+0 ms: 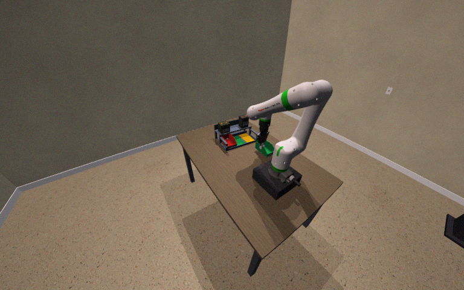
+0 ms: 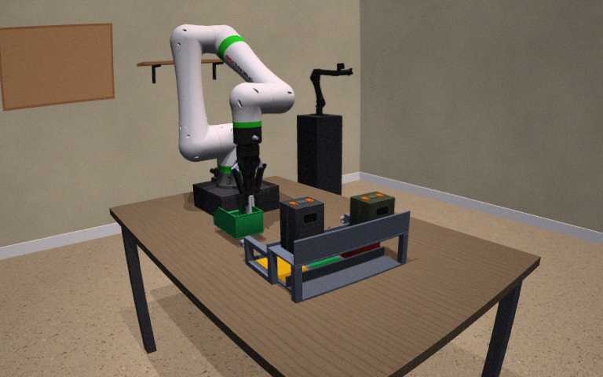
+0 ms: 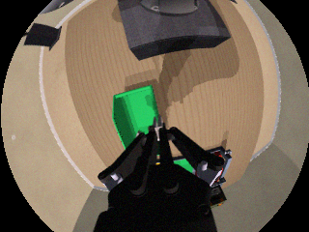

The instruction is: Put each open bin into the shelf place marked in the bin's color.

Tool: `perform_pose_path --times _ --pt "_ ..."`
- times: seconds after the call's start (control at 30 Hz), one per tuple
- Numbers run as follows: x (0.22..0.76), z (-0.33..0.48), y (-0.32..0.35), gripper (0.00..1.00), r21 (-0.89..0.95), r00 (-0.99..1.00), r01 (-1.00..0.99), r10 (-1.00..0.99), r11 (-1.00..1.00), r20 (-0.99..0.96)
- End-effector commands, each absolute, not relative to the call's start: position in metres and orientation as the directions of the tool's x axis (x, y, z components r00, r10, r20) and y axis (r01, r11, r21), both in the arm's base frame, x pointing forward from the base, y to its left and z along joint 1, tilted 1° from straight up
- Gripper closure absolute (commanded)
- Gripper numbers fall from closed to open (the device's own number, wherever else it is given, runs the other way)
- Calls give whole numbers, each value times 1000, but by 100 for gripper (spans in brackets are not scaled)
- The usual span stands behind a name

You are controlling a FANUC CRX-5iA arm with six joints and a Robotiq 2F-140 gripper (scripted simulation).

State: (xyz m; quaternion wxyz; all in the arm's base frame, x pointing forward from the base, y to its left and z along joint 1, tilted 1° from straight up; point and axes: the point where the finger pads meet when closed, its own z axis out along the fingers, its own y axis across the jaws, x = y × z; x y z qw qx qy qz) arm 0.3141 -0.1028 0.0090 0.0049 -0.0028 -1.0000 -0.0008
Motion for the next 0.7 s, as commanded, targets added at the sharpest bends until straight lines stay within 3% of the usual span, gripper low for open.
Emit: perform_pose_path --times 0.0,0.67 --pt "314 11 -103 100 1 -1000 6 6 1000 9" --pt "314 14 -103 100 1 -1000 6 6 1000 9"
